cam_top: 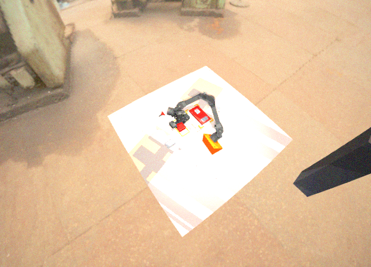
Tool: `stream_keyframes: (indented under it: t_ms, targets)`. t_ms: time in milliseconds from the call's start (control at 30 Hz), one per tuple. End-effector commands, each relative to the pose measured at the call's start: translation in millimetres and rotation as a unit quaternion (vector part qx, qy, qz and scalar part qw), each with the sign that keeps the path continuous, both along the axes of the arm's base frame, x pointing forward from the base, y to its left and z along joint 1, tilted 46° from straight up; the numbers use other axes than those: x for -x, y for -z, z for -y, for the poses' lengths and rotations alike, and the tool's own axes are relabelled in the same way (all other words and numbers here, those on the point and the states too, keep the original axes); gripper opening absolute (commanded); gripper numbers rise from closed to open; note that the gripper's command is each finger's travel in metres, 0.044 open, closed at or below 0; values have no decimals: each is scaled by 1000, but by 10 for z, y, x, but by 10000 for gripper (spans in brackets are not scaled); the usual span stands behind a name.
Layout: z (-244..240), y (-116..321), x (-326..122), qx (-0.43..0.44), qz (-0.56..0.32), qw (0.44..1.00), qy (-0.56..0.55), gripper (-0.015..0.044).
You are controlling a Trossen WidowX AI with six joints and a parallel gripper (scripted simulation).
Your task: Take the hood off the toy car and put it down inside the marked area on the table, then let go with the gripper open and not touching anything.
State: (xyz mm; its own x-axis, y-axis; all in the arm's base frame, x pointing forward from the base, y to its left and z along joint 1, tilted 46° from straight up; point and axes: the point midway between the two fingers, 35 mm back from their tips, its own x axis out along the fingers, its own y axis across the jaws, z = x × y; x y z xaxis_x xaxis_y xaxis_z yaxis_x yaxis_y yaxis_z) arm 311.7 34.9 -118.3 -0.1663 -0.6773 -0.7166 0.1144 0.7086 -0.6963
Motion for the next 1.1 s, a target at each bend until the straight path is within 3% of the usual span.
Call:
stream_keyframes:
  t_ms: [0,500,1067]
  targets:
    - [26,18,16,2,-3,1000,-4,0]
    - [72,63,29,2,-4,1000,-4,0]
    - [54,54,15,0,0,1000,0,440]
